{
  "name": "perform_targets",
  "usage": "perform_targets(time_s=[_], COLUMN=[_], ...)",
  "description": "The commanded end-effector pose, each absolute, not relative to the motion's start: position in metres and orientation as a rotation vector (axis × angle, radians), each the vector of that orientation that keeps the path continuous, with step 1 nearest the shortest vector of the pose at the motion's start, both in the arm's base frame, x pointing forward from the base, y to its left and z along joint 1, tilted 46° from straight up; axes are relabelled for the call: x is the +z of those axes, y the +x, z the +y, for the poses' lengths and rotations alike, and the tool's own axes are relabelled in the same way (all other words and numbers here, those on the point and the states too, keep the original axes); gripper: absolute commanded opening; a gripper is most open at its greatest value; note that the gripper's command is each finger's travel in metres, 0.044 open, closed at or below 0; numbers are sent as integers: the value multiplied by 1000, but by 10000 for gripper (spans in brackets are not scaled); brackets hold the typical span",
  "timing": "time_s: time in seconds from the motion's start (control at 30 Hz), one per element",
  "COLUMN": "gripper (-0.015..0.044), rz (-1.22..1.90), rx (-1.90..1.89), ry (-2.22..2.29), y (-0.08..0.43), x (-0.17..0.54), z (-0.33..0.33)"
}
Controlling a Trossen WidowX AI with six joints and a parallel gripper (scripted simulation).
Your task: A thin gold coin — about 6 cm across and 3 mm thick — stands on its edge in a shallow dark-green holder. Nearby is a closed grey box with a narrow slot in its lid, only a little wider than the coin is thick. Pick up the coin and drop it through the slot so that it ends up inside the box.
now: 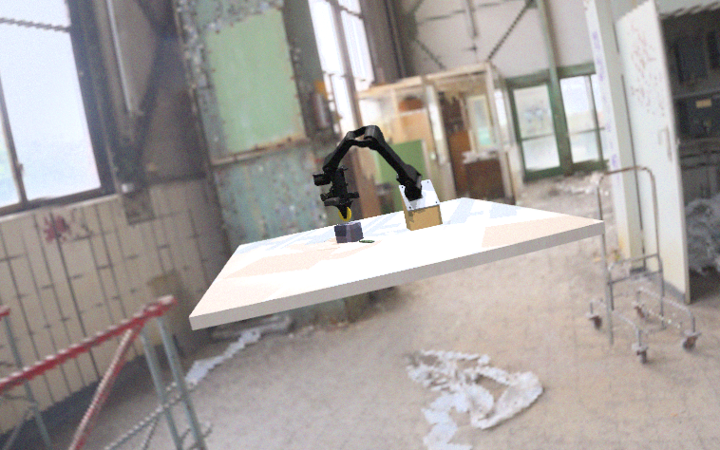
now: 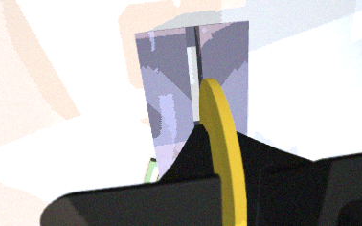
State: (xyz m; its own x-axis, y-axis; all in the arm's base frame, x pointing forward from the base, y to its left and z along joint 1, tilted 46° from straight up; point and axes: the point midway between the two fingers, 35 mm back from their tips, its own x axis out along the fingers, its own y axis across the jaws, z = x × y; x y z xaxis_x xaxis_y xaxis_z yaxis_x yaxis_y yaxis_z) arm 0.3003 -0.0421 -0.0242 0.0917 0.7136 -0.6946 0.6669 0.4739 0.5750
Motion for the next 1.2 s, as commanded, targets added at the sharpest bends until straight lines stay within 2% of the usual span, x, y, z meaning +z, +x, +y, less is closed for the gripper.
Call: perform_targets(time_s=[0.0, 0.7, 0.9, 1.17], gripper=[0, 0, 157, 161], rz=[1607, 1607, 1606, 1606], rx=[52, 52, 53, 53], ry=[1229, 1229, 1222, 1222], y=[301, 301, 301, 301], x=[-26, -32, -31, -31], z=[-40, -34, -35, -35])
